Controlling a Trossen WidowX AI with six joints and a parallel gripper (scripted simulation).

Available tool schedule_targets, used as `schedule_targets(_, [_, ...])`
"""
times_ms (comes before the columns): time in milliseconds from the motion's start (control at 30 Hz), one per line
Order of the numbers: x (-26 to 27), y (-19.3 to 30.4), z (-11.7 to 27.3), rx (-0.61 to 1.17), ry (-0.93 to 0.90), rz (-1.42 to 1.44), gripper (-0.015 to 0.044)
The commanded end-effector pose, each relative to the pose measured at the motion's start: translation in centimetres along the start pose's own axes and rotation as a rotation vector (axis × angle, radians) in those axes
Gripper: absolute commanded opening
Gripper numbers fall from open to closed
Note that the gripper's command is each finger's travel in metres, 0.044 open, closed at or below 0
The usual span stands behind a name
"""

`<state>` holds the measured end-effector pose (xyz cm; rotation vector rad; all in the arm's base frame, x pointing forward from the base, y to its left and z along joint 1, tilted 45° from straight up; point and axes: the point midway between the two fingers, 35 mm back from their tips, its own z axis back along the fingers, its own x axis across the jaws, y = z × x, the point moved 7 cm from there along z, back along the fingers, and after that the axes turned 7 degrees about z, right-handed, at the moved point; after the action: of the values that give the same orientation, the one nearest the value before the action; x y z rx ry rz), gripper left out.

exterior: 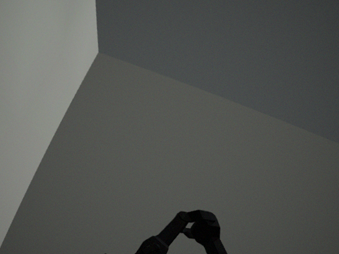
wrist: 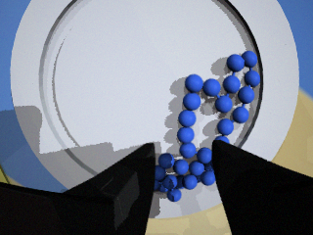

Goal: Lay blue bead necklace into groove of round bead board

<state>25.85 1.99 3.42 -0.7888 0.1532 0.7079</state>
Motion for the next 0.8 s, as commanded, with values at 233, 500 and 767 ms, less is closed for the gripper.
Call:
schedule_targets(233, [-0.1,0.1,-1.7,-0.002,0.005,0.011,0.012])
schedule_targets(500, [-0.2,0.1,-2.3,0.002,0.006,0.004,0.0094])
schedule_targets(767, [-0.2,0.1,-2.3,0.002,0.006,0.004,0.0])
